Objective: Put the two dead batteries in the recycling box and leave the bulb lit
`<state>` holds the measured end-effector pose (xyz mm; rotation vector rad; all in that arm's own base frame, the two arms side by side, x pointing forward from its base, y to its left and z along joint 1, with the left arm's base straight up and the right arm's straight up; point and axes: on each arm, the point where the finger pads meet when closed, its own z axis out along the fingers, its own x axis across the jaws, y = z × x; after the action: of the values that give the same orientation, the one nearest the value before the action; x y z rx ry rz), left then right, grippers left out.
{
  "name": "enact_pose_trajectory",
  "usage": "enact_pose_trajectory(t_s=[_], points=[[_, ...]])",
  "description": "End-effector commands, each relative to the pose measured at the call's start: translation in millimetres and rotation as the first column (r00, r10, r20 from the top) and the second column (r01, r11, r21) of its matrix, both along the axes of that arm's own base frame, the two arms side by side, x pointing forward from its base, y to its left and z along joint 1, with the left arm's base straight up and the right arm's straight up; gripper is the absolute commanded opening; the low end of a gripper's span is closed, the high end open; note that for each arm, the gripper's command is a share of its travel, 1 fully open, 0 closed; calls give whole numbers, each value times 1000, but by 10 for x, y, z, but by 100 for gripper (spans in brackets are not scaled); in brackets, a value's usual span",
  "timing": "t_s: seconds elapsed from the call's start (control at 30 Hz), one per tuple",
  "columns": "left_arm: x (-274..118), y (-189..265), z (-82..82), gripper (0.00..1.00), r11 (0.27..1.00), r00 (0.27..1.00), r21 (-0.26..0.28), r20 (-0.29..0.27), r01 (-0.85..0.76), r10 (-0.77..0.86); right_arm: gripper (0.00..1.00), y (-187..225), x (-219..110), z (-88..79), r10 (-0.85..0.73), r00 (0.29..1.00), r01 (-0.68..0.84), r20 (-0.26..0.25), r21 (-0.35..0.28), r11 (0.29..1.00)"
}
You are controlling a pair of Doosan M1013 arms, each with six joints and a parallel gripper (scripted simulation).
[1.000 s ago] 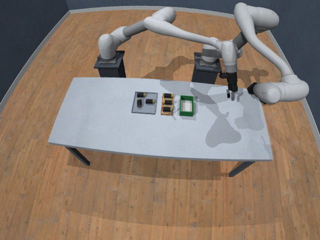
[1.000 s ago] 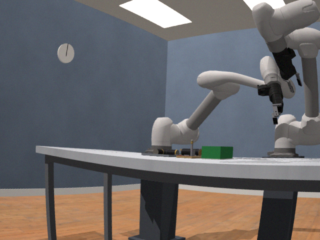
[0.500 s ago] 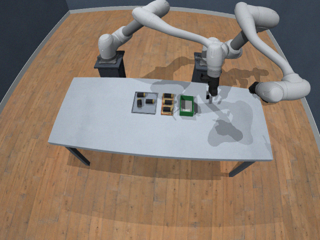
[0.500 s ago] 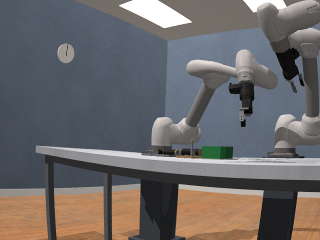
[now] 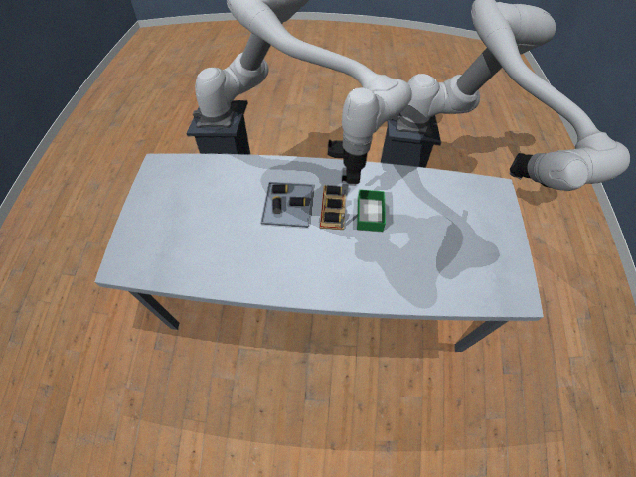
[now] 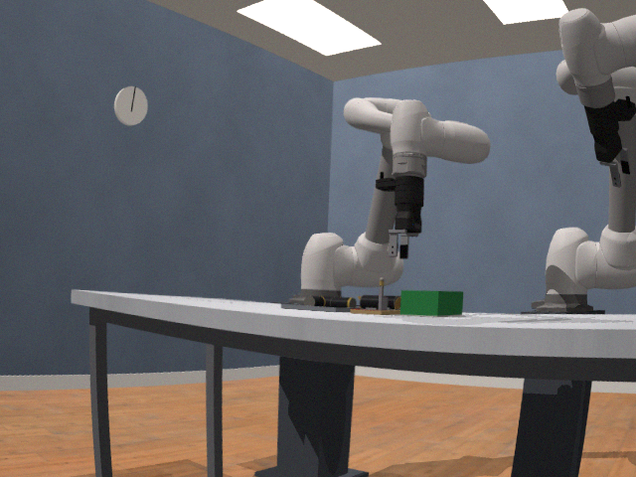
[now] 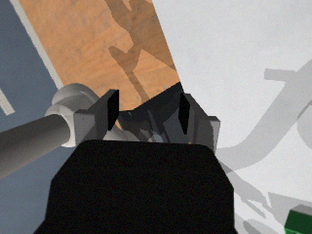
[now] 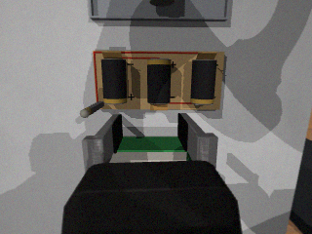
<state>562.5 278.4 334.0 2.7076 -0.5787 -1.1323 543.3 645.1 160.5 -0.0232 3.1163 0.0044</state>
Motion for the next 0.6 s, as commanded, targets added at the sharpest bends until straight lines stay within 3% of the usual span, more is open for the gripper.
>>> enact_pose_trajectory(t_s=[0.0,0.1,0.17,0.3,0.4,0.57], points=[[-240,239,20,100,992,994,56,20,-109,108,100,-335,-111,13,-18,1000,18,-25,0,1000],[-536,484,26,100,965,972,118,42,-236,233,100,-335,-111,13,-18,1000,18,-25,0,1000],[-536,484,26,100,965,972,118,42,-236,233,100,-335,-111,13,-18,1000,18,-25,0,1000],[-1005,803,29,100,884,907,204,82,-421,413,100,-335,-111,13,-18,1000,18,-25,0,1000],[-1407,1019,26,100,783,827,269,122,-560,549,100,-335,-111,13,-18,1000,18,-25,0,1000],[-2095,1281,11,100,556,645,362,196,-748,739,100,-335,-111,13,-18,1000,18,-25,0,1000]])
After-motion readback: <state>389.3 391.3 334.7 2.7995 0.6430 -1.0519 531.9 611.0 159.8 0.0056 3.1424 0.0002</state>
